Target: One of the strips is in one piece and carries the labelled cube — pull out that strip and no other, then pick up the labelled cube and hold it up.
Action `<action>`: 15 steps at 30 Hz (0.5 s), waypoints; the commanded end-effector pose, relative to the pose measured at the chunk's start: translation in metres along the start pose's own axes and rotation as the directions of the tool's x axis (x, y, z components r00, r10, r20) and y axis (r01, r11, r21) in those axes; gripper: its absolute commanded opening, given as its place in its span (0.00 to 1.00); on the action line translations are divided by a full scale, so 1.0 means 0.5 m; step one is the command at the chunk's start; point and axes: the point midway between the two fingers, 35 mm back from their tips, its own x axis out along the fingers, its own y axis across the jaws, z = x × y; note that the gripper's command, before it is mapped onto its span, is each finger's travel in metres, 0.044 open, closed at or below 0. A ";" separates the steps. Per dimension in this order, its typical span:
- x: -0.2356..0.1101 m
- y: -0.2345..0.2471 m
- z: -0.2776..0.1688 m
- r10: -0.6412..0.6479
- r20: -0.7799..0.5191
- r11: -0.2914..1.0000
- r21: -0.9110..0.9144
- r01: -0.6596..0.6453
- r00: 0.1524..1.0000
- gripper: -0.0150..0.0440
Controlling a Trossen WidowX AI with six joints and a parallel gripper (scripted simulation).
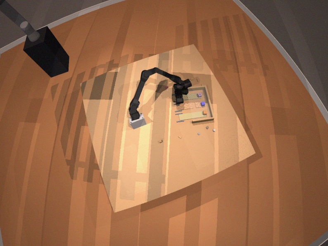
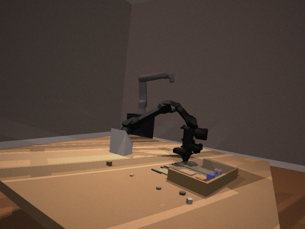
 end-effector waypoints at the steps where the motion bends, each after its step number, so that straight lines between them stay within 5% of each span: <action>1: 0.004 0.000 -0.010 0.000 -0.003 1.000 0.004 0.000 1.000 0.25; 15: 0.006 -0.002 -0.053 0.000 -0.004 1.000 0.005 0.000 1.000 0.25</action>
